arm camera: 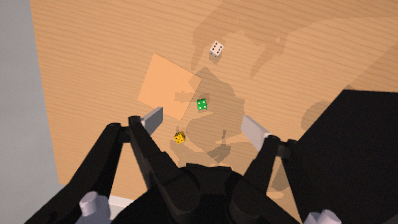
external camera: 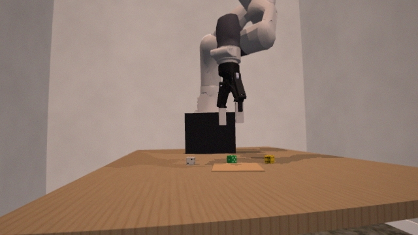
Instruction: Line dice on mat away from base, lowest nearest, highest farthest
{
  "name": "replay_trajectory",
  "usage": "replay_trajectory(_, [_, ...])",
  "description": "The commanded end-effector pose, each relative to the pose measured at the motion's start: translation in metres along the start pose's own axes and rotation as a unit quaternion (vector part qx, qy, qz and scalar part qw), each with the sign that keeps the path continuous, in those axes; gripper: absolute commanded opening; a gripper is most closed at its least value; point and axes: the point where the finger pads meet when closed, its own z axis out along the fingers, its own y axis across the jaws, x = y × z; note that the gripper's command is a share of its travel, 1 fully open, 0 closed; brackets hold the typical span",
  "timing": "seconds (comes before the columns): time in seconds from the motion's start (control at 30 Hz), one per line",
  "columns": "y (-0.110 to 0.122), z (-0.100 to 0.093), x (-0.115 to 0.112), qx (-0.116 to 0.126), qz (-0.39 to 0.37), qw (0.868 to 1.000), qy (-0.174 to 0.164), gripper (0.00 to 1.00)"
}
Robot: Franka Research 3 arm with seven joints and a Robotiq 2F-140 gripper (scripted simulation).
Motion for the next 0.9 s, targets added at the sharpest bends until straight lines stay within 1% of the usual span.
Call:
replay_trajectory(0.0, [-0.0011,0.0017,-0.0022,-0.007,0.086,0.996,0.001,1.0])
replay_trajectory(0.23, [-0.0011,0.0042,-0.0022,-0.007,0.145,0.989,0.002,1.0])
replay_trajectory(0.33, [-0.0011,0.0043,-0.0022,-0.007,0.148,0.989,0.002,1.0])
replay_trajectory(0.37, [-0.0011,0.0054,-0.0021,-0.007,0.174,0.985,0.002,1.0])
replay_trajectory(0.57, [-0.0012,0.0075,-0.0021,-0.007,0.22,0.975,0.002,1.0])
replay_trajectory(0.83, [-0.0011,0.0106,-0.002,-0.007,0.289,0.957,0.003,1.0])
replay_trajectory(0.87, [-0.0011,0.0106,-0.002,-0.007,0.289,0.957,0.003,1.0])
